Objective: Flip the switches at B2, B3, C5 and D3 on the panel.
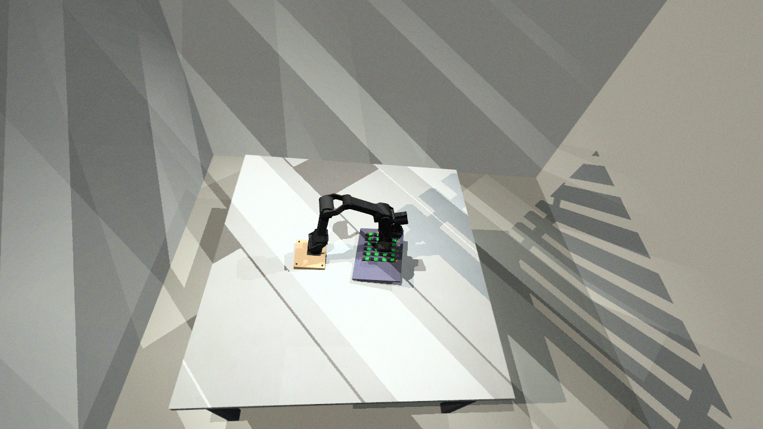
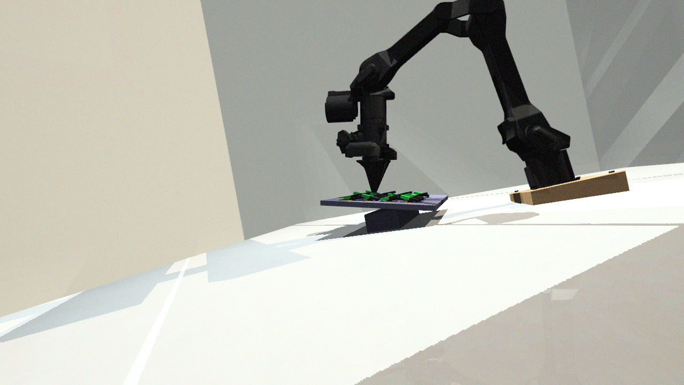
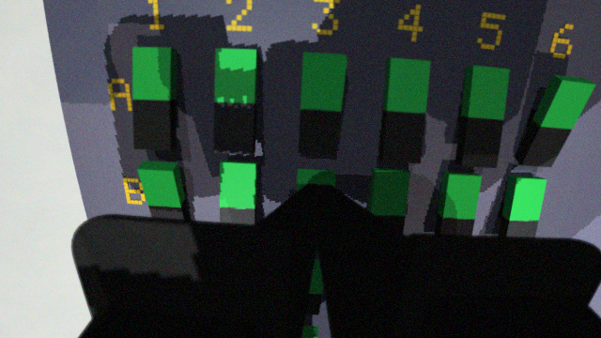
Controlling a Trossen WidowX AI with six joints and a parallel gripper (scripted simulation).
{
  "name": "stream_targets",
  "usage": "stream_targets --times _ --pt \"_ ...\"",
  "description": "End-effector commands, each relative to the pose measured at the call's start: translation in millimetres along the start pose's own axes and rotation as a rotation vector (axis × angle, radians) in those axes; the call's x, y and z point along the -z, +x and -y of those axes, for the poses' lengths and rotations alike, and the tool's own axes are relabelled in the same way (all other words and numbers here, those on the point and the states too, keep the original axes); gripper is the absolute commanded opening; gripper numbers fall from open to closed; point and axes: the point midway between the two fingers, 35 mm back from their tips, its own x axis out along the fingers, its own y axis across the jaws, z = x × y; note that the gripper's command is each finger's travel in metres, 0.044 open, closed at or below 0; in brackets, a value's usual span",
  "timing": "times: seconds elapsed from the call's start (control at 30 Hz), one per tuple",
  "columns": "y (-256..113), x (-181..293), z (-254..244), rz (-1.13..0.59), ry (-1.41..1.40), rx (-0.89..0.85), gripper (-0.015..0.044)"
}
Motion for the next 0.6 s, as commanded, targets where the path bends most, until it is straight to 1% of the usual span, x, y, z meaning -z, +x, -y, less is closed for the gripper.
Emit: stream_targets --times 0.0,0.57 --pt "1.6 0.5 -0.8 -0.004 -0.006 -0.005 0.0000" --pt "3.8 0.4 -0.8 -0.003 -0.006 -0.005 0.0000"
